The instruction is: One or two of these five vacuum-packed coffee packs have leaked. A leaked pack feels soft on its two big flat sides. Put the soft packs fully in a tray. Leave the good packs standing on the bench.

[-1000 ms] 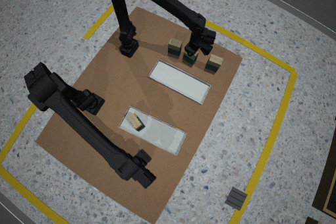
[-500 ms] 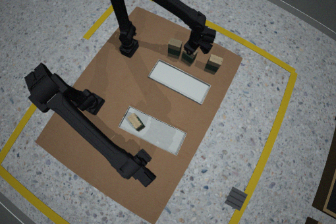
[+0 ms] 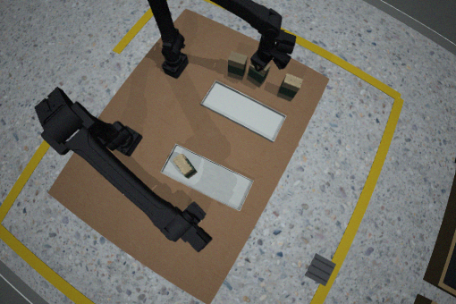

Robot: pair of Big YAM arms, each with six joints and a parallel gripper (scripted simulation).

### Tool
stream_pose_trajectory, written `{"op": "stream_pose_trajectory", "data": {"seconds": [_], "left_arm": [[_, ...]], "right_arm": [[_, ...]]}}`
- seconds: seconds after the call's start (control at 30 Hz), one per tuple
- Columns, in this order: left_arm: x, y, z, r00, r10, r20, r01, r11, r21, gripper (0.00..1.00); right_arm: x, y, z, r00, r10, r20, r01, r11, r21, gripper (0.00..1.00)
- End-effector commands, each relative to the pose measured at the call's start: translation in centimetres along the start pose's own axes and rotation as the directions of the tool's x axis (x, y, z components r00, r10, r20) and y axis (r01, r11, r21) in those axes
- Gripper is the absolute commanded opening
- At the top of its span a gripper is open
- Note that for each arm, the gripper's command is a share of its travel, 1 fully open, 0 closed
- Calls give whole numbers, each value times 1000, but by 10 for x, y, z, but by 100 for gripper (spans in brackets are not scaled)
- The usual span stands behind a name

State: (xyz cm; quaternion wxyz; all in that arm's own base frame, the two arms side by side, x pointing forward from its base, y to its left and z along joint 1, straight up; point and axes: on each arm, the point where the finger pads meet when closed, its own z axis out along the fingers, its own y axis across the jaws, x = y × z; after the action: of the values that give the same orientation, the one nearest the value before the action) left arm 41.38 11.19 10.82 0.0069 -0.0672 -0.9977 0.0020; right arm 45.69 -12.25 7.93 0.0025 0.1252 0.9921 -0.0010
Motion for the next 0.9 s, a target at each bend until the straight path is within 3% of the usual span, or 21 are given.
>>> {"op": "stream_pose_trajectory", "data": {"seconds": [0.0, 0.87], "left_arm": [[-21, 11, -42, 997, 10, 78, -7, 999, -33, 26], [-22, 12, -39, 997, 10, 74, -7, 999, -31, 26]], "right_arm": [[2, 8, 7, 1000, -5, -14, 5, 1000, -3, 79], [-2, 8, 3, 1000, -5, -4, 5, 1000, -3, 79]]}}
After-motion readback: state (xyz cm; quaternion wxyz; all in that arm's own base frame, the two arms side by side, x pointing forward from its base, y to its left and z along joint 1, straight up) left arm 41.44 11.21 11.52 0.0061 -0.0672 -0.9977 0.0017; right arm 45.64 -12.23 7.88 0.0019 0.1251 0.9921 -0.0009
